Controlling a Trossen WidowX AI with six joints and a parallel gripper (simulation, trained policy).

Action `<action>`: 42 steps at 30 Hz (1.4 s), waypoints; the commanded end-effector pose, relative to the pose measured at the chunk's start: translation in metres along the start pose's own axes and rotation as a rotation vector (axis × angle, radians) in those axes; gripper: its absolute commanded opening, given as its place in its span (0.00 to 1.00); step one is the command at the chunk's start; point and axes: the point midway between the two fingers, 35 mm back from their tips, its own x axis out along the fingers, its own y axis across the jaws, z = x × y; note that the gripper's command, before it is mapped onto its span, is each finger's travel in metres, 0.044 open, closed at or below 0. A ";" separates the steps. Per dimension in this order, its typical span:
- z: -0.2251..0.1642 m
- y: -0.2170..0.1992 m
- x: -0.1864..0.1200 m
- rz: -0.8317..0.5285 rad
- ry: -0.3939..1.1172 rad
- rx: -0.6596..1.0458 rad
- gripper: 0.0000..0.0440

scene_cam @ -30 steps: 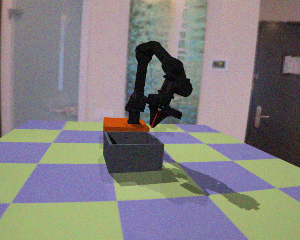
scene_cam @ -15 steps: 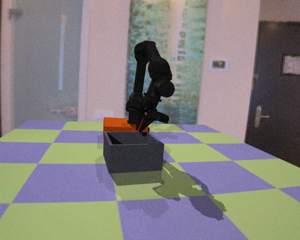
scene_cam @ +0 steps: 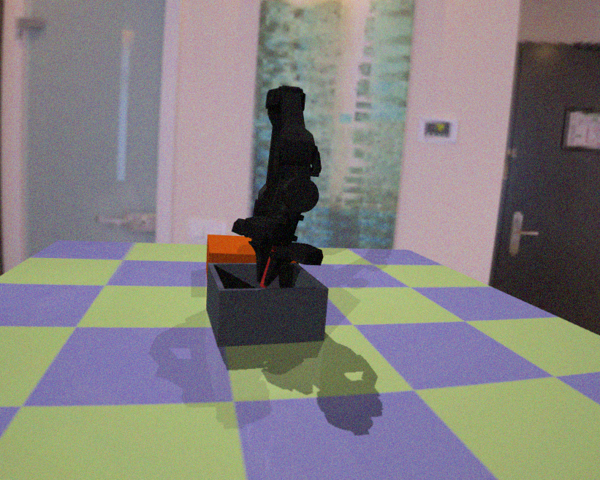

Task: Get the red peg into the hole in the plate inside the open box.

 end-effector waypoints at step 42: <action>0.068 0.069 -0.016 0.234 0.095 -0.069 1.00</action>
